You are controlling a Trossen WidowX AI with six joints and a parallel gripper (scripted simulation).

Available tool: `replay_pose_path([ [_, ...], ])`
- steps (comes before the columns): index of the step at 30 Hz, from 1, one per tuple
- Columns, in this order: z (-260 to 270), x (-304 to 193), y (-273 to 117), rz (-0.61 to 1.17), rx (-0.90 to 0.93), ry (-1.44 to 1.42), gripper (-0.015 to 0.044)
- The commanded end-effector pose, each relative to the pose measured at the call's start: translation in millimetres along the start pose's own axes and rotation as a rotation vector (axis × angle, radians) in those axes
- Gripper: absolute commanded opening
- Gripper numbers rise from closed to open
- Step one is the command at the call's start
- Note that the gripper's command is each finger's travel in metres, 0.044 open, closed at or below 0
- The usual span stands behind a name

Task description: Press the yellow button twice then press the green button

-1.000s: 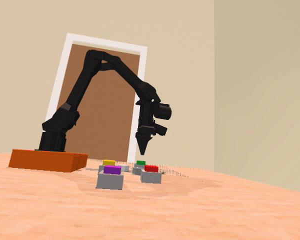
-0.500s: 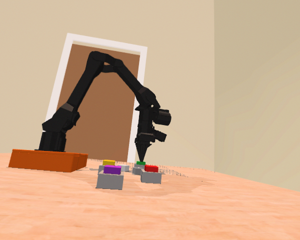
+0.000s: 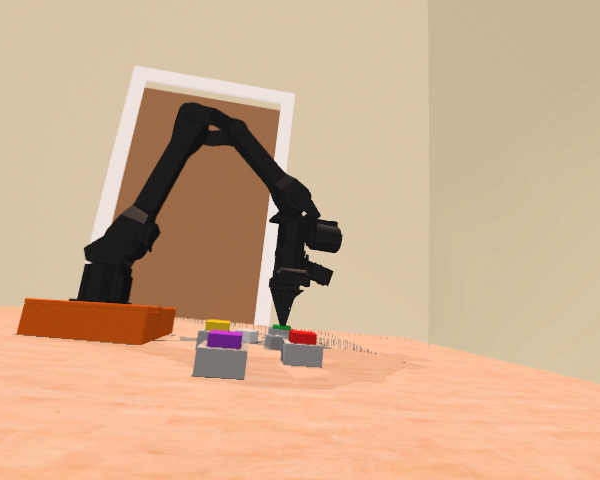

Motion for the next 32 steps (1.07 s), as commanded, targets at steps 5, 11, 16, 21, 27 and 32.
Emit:
replay_pose_path([
  [5, 0, 0, -1, 0.000, 0.000, 0.000, 0.0020],
  [11, 0, 0, -33, 0.002, 0.002, 0.007, 0.0020],
  [16, 9, 0, -37, 0.002, 0.002, 0.007, 0.0072],
  [21, 80, -8, -67, 0.002, 0.009, 0.007, 0.0204],
  [27, 140, -32, -96, 0.005, 0.017, 0.007, 0.0361],
  [32, 140, -32, -96, 0.005, 0.017, 0.007, 0.0400],
])
Point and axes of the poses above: the point midway between the two fingers, 35 mm back from their tips, its own y axis out along the fingers, its own z axis across the jaws, x = y × z, the point moved 3 cm from there along -y, back along the fingers, and after that the axes turned 11 degrees about -y, right-handed, at the moved point
